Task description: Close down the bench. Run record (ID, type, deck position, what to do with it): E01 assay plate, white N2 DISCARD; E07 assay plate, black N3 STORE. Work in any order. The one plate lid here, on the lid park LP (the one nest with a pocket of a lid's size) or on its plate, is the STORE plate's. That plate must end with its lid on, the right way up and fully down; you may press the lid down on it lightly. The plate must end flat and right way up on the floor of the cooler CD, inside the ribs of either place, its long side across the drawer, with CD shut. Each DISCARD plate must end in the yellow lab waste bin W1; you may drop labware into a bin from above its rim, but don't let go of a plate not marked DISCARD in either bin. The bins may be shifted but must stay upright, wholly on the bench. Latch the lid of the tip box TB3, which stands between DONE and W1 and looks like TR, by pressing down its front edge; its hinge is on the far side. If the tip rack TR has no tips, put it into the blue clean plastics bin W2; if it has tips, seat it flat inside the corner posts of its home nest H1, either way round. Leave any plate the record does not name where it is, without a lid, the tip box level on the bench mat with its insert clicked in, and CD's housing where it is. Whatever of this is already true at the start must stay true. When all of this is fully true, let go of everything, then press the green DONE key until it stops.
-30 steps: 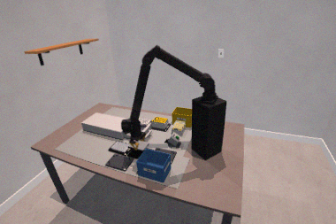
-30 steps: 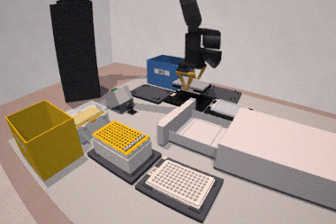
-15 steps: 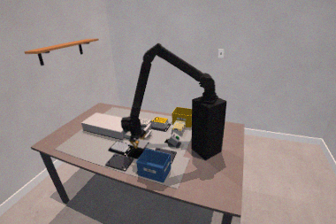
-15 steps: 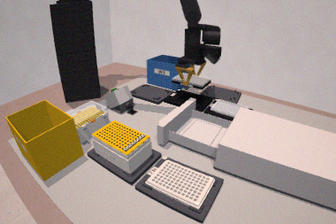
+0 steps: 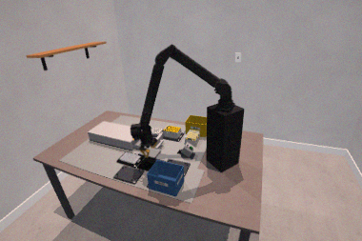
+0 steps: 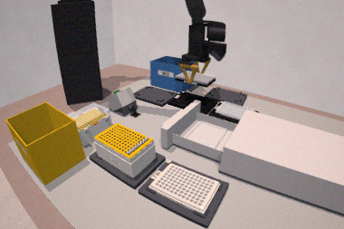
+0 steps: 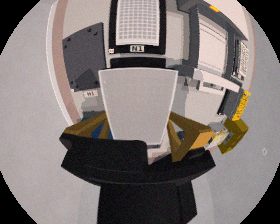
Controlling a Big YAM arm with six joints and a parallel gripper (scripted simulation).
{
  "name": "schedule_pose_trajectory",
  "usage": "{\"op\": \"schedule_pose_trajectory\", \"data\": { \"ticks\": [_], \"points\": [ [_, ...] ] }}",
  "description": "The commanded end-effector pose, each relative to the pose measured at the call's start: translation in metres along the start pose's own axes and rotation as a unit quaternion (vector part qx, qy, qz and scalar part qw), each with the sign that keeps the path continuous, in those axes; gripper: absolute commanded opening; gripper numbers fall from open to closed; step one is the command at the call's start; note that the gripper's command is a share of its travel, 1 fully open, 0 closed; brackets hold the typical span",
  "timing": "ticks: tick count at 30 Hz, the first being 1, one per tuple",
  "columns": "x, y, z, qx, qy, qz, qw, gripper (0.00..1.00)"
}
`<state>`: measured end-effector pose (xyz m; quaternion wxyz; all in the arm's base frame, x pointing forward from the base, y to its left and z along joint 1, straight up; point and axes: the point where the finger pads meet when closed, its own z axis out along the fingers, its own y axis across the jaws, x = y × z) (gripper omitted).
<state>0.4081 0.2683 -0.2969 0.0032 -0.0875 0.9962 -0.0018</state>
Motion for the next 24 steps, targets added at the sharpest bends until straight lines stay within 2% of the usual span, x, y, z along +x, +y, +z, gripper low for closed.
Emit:
{"op": "schedule_pose_trajectory", "data": {
  "ticks": [1, 5, 6, 9, 20, 22, 23, 24],
  "points": [
    [-0.011, 0.005, -0.021, -0.004, -0.013, -0.001, 1.000, 0.00],
    [-0.011, 0.005, -0.024, -0.004, -0.013, -0.001, 1.000, 0.00],
    [0.006, -0.002, -0.004, 0.004, 0.007, -0.002, 1.000, 0.00],
    [-0.011, 0.005, -0.029, -0.004, -0.013, -0.001, 1.000, 0.00],
    [-0.010, 0.005, -0.044, -0.004, -0.013, -0.001, 1.000, 0.00],
    [-0.010, 0.005, -0.044, -0.004, -0.013, -0.001, 1.000, 0.00],
    [0.006, -0.002, -0.024, 0.005, 0.007, -0.002, 1.000, 0.00],
    [0.002, 0.000, -0.030, 0.003, 0.003, -0.002, 1.000, 0.00]
  ]
}}
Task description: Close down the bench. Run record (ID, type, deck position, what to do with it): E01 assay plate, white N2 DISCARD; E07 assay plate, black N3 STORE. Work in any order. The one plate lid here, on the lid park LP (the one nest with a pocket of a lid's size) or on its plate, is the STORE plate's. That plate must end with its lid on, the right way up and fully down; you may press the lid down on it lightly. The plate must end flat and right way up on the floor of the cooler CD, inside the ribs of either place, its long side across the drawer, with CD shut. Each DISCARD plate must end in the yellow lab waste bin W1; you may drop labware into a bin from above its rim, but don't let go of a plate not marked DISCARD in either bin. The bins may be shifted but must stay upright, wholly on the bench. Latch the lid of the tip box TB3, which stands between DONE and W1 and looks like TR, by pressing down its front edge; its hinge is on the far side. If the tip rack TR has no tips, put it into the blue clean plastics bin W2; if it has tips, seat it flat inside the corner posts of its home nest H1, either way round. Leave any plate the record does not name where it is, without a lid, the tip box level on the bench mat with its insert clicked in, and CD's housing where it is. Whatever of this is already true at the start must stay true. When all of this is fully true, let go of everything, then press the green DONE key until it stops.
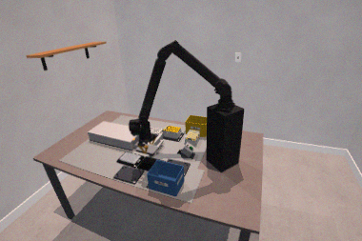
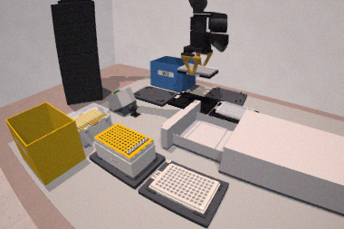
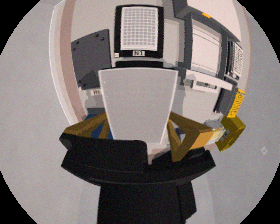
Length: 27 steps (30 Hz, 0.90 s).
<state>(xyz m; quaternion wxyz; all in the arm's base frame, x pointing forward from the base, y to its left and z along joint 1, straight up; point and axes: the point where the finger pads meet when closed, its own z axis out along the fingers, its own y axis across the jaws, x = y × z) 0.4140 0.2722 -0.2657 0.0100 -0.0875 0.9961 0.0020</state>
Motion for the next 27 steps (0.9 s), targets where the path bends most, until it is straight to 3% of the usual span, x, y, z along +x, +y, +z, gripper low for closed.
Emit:
{"op": "schedule_pose_trajectory", "data": {
  "ticks": [1, 10, 13, 15, 16, 18, 27],
  "points": [
    [0.000, 0.001, -0.011, 0.001, -0.001, -0.001, 1.000, 0.00],
    [-0.006, 0.004, -0.027, -0.003, -0.010, -0.001, 1.000, 0.00],
    [0.008, -0.003, -0.007, 0.005, 0.009, -0.002, 1.000, 0.00],
    [0.008, -0.003, -0.007, 0.005, 0.009, -0.002, 1.000, 0.00],
    [-0.008, 0.003, -0.018, -0.003, -0.008, 0.000, 1.000, 0.00],
    [-0.008, 0.003, -0.018, -0.003, -0.008, 0.000, 1.000, 0.00],
    [-0.022, -0.023, -0.010, 0.001, 0.000, -0.150, 0.989, 0.00]
  ]
}}
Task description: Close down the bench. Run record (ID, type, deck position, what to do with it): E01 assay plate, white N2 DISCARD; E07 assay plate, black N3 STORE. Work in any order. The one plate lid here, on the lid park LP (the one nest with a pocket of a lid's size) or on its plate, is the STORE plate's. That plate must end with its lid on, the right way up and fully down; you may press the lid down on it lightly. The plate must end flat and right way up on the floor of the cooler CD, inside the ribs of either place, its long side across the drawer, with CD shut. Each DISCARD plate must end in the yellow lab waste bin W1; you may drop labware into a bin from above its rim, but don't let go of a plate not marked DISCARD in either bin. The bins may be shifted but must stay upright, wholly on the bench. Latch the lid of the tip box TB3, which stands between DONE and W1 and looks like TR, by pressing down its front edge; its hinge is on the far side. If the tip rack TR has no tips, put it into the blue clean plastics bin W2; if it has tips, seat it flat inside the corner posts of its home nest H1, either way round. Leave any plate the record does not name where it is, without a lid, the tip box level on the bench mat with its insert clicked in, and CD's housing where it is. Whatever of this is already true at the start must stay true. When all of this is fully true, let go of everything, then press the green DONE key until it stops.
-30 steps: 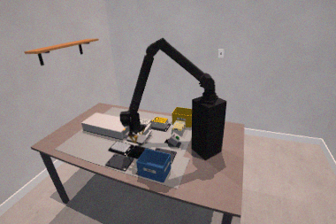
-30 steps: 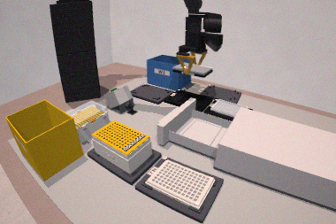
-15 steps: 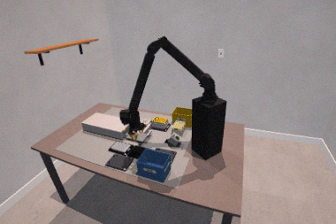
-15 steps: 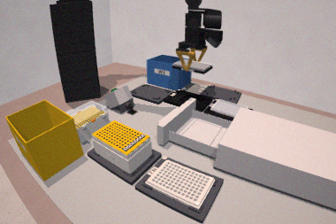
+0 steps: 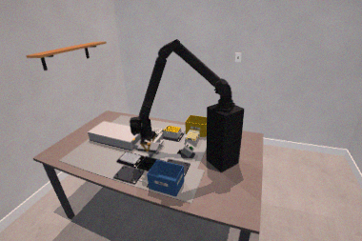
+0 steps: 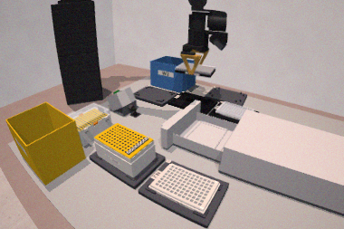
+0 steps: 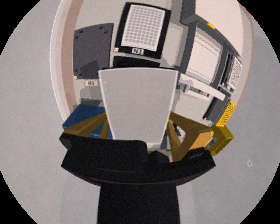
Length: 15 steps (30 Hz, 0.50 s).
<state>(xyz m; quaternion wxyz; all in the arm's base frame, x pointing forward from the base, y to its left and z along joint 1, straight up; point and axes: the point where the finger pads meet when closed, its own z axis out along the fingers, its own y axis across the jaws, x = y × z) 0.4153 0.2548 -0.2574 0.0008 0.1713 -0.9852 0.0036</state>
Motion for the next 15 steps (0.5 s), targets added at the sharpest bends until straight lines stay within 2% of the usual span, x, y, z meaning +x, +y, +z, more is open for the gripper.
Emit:
{"op": "schedule_pose_trajectory", "data": {
  "ticks": [1, 3, 5, 7, 15],
  "points": [
    [-0.024, -0.012, -0.003, 0.000, -0.012, -0.082, 0.997, 0.00],
    [-0.029, -0.016, -0.007, 0.000, -0.016, -0.115, 0.993, 0.00],
    [-0.029, -0.016, -0.007, 0.000, -0.016, -0.115, 0.993, 0.00],
    [-0.029, -0.021, -0.004, -0.001, -0.013, -0.148, 0.989, 0.00],
    [-0.038, -0.041, -0.003, 0.001, -0.012, -0.279, 0.960, 0.00]
  ]
}}
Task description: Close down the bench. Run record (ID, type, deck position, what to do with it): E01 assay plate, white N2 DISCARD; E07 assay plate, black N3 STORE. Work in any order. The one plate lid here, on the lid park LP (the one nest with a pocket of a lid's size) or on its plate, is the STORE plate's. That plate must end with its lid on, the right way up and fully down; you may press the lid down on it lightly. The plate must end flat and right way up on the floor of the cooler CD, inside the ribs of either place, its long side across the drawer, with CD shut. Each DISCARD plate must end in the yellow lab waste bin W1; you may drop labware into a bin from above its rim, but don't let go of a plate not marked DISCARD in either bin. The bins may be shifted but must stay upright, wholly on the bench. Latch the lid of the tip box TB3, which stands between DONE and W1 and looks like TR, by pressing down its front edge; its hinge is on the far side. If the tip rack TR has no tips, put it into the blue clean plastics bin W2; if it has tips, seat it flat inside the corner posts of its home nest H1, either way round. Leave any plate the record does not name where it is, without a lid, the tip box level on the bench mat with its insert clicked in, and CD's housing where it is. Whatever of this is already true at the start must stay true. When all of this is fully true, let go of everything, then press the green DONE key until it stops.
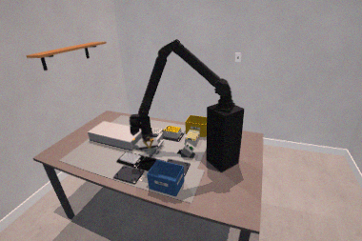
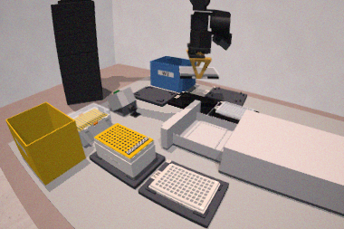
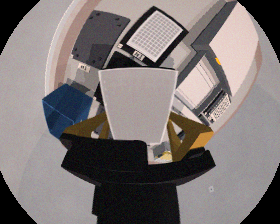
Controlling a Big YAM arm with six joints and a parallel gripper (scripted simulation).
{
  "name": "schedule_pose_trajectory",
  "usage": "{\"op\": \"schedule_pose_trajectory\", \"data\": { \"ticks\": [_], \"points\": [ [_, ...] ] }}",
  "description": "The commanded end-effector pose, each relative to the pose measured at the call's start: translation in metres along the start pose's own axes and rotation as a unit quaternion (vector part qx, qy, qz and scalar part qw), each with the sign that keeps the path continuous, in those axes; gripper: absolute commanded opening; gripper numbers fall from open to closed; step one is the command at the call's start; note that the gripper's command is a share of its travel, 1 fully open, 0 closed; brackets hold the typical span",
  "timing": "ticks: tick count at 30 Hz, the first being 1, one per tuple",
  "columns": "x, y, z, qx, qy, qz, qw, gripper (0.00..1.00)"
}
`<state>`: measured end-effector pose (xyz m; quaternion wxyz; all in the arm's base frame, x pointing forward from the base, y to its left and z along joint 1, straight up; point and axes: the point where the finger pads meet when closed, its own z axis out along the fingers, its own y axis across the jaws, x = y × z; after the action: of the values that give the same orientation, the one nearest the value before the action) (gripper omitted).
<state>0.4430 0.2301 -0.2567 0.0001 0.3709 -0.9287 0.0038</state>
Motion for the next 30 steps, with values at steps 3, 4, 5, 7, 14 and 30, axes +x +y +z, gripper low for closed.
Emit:
{"op": "schedule_pose_trajectory", "data": {
  "ticks": [3, 4, 5, 7, 14, 30],
  "points": [
    [-0.016, -0.024, -0.003, 0.003, -0.011, -0.124, 0.992, 0.00],
    [-0.017, -0.027, -0.005, 0.004, -0.013, -0.141, 0.990, 0.00],
    [-0.018, -0.030, -0.006, 0.005, -0.013, -0.157, 0.987, 0.00],
    [-0.018, -0.030, -0.006, 0.005, -0.013, -0.157, 0.987, 0.00],
    [-0.017, -0.049, -0.005, 0.006, -0.012, -0.271, 0.963, 0.00],
    [-0.017, -0.087, -0.003, 0.007, -0.009, -0.472, 0.882, 0.00]
  ]
}}
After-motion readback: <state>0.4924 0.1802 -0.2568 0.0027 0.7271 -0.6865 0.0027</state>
